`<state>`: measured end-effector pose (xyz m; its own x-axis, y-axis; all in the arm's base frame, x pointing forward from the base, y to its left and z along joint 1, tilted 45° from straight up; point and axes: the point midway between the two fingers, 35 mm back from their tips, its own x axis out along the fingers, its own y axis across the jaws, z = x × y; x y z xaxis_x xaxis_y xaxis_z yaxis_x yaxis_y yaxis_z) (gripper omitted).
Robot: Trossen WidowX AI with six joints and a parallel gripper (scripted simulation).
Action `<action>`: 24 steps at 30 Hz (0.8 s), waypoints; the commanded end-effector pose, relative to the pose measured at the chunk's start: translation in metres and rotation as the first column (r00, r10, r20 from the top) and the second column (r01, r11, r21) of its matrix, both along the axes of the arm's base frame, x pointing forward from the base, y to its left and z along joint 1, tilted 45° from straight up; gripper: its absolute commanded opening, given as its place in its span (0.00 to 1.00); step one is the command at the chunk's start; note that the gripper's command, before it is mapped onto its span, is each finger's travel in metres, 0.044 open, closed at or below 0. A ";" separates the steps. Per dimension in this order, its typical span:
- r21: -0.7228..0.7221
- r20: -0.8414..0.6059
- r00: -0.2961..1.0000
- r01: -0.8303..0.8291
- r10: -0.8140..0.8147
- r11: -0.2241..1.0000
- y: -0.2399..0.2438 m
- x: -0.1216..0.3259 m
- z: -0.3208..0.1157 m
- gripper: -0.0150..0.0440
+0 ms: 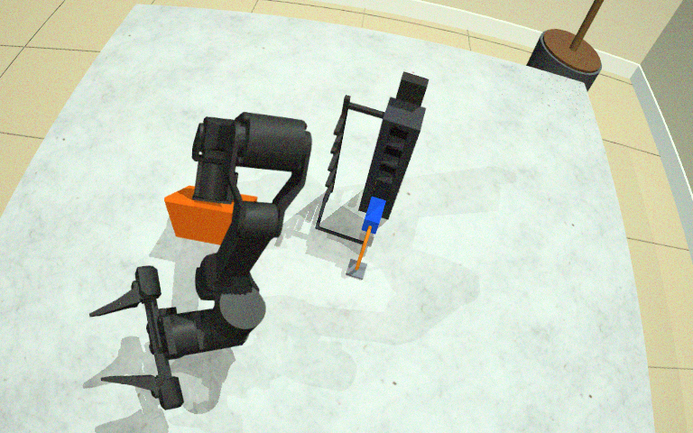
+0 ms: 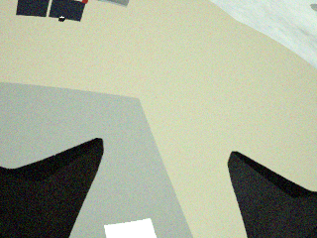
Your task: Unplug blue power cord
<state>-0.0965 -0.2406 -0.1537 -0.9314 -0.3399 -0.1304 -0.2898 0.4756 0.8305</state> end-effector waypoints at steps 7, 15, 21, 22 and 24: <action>0.346 0.112 0.963 -0.269 0.245 0.899 -0.043 0.038 -0.025 0.62; 0.701 0.360 0.777 -0.590 0.516 0.400 -0.074 0.111 -0.051 0.53; 0.732 0.599 0.553 -0.672 0.579 -0.114 -0.068 0.170 -0.053 0.53; 0.716 0.638 0.512 -0.669 0.575 -0.199 -0.065 0.180 -0.051 0.53; 0.668 0.715 0.427 -0.651 0.553 -0.361 -0.056 0.199 -0.047 0.53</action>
<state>0.0461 -0.3143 -0.2075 -0.4437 -0.4611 -0.7685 -0.2032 -0.7834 0.5874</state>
